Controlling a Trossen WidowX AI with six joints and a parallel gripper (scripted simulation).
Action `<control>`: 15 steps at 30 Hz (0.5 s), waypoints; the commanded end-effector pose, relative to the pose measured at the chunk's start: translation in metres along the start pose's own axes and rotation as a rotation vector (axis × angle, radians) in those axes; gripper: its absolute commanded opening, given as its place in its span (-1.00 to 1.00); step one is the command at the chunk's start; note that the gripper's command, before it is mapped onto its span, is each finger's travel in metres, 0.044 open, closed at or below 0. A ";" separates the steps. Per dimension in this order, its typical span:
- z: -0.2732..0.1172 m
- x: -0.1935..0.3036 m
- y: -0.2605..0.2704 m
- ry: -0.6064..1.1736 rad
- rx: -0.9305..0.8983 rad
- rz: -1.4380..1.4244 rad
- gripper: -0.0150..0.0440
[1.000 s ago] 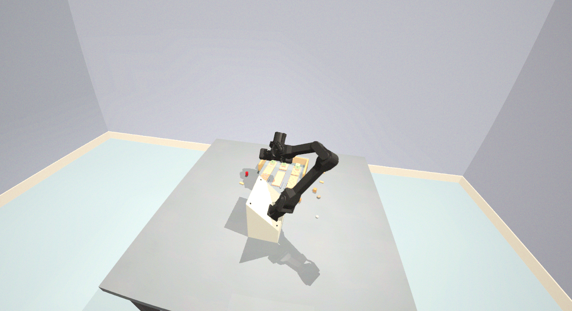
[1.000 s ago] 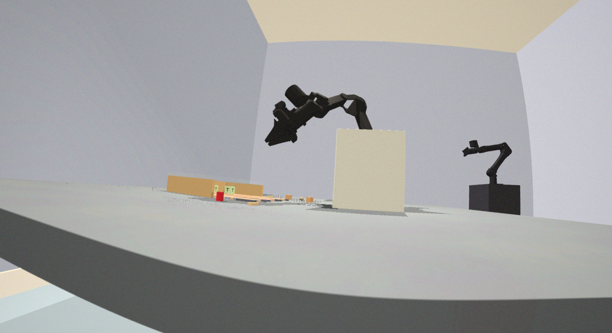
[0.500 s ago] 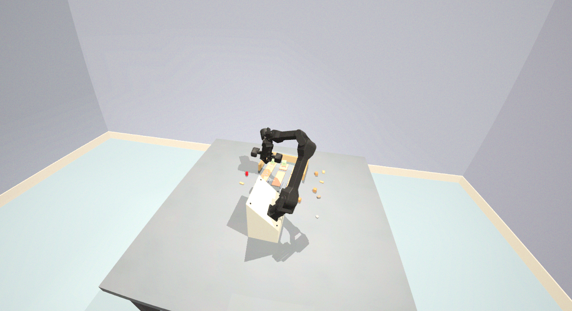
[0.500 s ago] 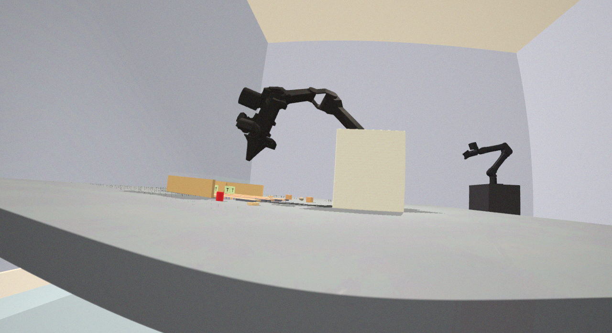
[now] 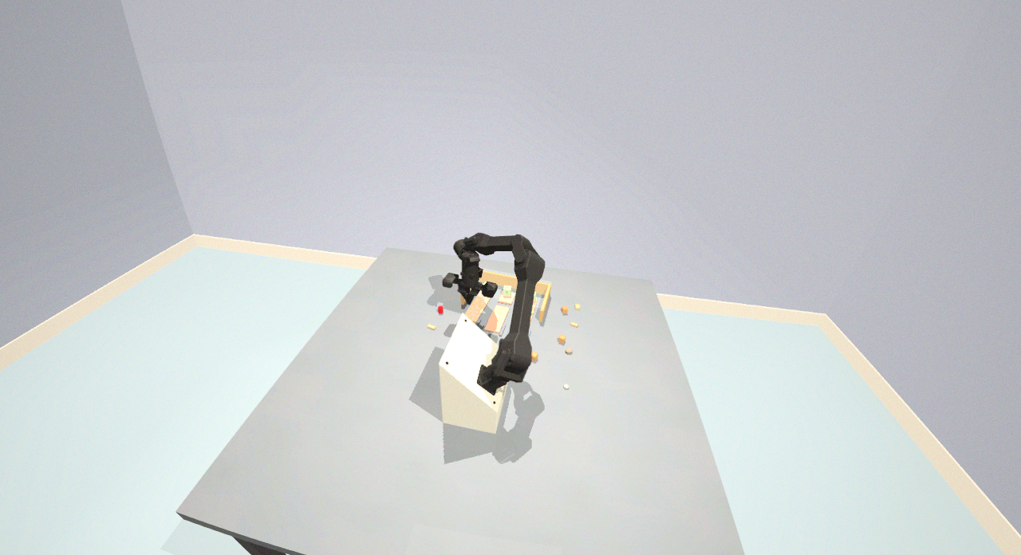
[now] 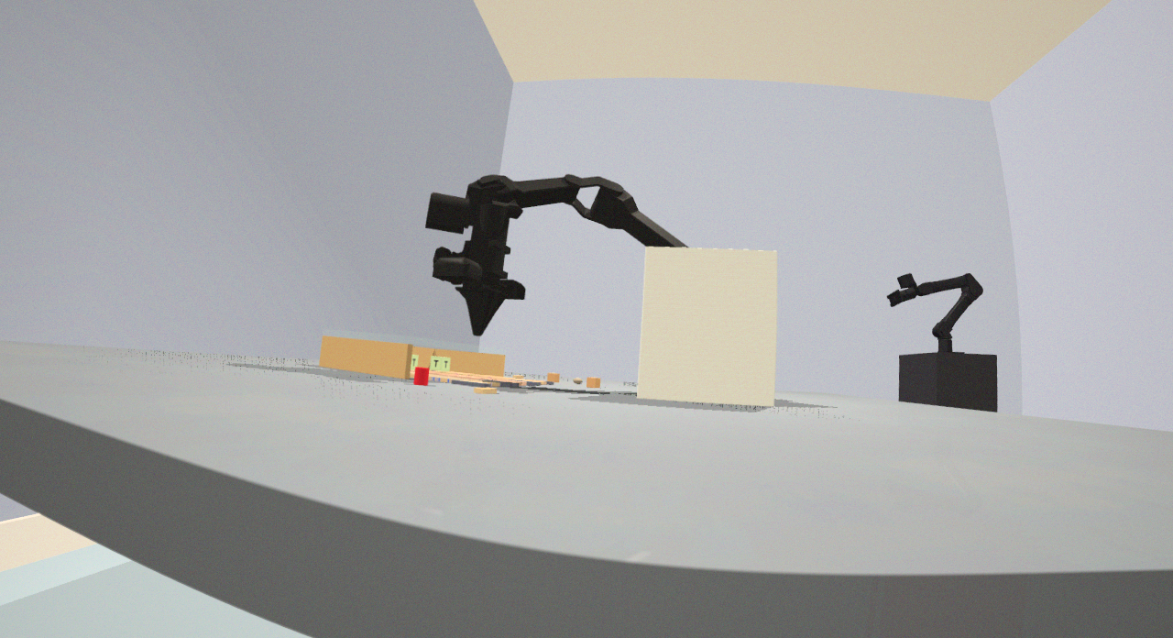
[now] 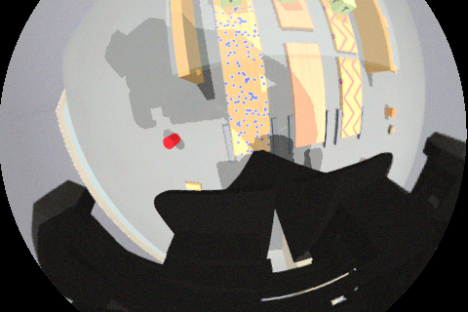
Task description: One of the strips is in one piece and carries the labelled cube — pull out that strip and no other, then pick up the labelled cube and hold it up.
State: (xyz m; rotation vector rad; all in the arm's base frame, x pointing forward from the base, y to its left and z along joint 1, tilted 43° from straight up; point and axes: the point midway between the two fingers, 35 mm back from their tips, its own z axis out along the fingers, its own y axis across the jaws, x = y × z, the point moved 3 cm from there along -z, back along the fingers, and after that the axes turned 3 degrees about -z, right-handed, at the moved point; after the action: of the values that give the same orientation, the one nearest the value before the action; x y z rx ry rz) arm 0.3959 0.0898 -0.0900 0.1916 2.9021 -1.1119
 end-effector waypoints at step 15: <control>0.032 0.000 0.001 0.007 0.003 0.003 -0.49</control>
State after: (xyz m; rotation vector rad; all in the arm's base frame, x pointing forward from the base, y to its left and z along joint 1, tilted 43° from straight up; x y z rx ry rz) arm 0.3980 0.0743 -0.1069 0.2112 2.8989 -1.1002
